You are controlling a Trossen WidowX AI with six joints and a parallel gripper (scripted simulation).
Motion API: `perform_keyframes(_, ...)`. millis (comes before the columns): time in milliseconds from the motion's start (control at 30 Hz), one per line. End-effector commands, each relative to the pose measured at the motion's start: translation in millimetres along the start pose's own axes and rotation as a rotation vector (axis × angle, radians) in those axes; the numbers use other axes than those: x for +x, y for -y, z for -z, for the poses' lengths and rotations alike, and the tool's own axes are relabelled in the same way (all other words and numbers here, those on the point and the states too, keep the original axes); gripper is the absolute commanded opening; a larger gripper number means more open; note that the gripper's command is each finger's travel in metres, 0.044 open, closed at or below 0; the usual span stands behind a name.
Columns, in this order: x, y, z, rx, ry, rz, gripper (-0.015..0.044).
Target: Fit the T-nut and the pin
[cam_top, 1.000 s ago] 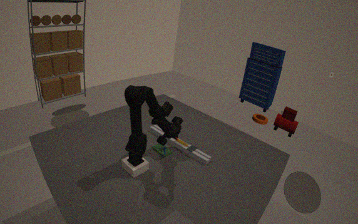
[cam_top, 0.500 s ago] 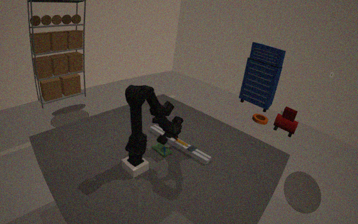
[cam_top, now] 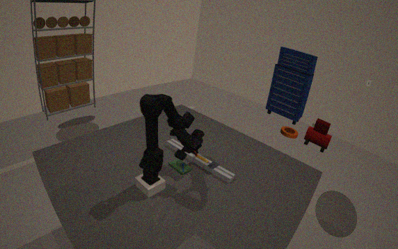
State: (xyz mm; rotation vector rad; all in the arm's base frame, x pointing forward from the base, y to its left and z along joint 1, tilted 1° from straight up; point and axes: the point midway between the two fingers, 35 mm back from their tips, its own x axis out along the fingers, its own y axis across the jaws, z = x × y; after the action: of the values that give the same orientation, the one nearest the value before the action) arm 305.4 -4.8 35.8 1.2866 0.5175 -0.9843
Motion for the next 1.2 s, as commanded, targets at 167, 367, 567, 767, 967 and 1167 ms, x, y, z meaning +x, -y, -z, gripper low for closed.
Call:
perform_keyframes(167,0.2,-2.0,0.6,0.0,-0.002,0.018,-0.015)
perform_keyframes(367,0.4,-2.5,0.6,-0.004,-0.002,0.031,-0.015)
perform_keyframes(567,0.6,-2.9,0.7,-0.008,-0.002,0.044,-0.015)
perform_keyframes(767,0.8,-3.3,0.7,-0.012,-0.002,0.057,-0.015)
perform_keyframes(967,0.9,-3.6,0.8,-0.014,-0.001,0.064,-0.015)
perform_keyframes(1167,1.1,-4.3,0.8,-0.018,0.0,0.077,-0.015)
